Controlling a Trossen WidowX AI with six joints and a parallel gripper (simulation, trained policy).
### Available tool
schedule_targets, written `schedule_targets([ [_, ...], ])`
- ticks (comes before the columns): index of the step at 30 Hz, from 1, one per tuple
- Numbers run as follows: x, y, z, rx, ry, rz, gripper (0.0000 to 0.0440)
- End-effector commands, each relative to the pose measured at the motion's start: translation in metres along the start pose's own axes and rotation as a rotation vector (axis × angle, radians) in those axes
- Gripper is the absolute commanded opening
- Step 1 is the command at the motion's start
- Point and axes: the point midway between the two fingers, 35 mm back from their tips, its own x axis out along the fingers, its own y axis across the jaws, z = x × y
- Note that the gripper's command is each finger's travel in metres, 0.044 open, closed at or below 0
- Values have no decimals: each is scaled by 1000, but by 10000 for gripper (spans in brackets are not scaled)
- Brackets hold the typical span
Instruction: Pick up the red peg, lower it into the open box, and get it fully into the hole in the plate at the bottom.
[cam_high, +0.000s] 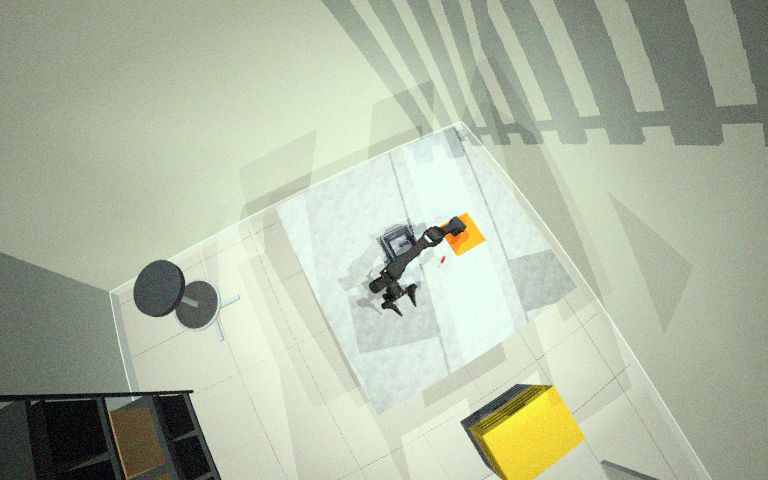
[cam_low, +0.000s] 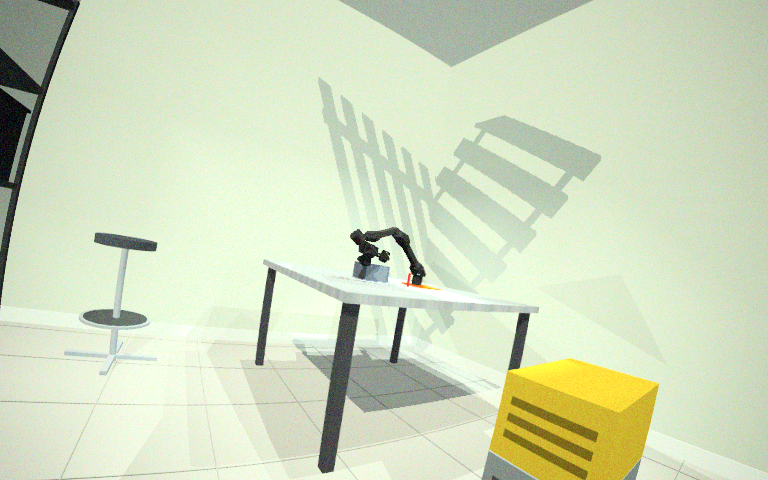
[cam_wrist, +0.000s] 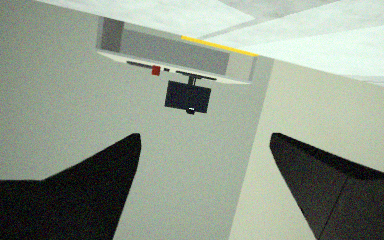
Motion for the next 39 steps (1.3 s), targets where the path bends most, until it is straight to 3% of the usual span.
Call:
schedule_targets([
  [1, -3, 0, 0, -17, -29, 11, 423],
  [2, -6, 0, 1, -34, -57, 20, 440],
  [11, -35, -25, -14, -188, -327, 33, 440],
  [23, -51, -100, -40, -400, -647, -132, 440],
  [39, -60, -273, -35, -237, -1014, -474, 440],
])
